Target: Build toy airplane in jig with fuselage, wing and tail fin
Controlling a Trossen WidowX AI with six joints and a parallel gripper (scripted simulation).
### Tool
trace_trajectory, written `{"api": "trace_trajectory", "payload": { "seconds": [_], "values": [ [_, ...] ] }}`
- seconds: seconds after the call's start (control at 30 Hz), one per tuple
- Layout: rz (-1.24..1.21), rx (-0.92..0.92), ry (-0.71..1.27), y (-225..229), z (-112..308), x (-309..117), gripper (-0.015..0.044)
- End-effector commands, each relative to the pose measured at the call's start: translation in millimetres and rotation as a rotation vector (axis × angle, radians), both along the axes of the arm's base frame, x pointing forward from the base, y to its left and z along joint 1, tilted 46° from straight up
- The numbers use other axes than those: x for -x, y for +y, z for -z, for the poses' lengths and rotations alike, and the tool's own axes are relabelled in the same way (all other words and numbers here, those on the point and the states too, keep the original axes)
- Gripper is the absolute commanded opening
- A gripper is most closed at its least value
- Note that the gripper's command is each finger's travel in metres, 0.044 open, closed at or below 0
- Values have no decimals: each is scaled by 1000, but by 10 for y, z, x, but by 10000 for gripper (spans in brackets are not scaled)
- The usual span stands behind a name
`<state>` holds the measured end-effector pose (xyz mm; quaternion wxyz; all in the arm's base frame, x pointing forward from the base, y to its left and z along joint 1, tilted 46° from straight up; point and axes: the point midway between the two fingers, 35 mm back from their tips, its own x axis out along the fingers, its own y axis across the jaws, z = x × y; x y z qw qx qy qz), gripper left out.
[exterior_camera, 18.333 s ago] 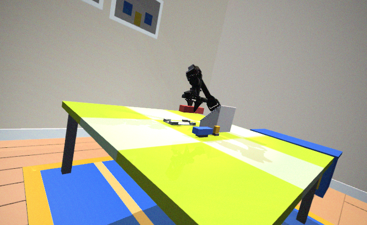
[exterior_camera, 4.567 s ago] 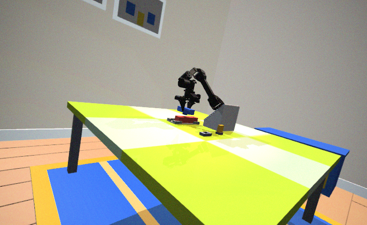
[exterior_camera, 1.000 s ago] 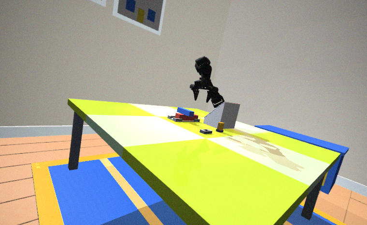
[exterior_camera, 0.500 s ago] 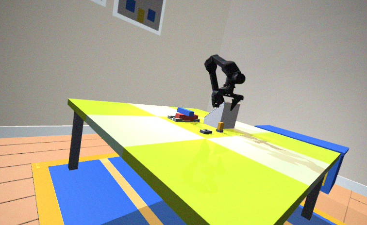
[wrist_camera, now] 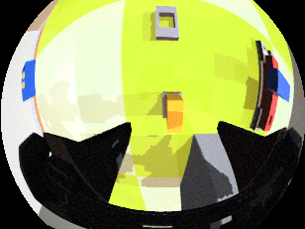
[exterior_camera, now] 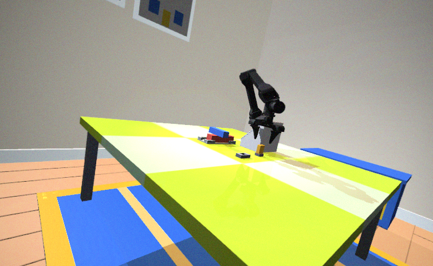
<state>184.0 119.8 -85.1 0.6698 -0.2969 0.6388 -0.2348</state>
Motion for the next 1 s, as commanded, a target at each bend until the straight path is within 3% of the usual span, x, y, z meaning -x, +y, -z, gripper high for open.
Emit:
{"api": "trace_trajectory", "payload": {
  "seconds": [0.0,0.97],
  "values": [
    [-7,8,2,-46,44,0,440],
    [-7,9,1,-371,370,-39,440]
  ]
}}
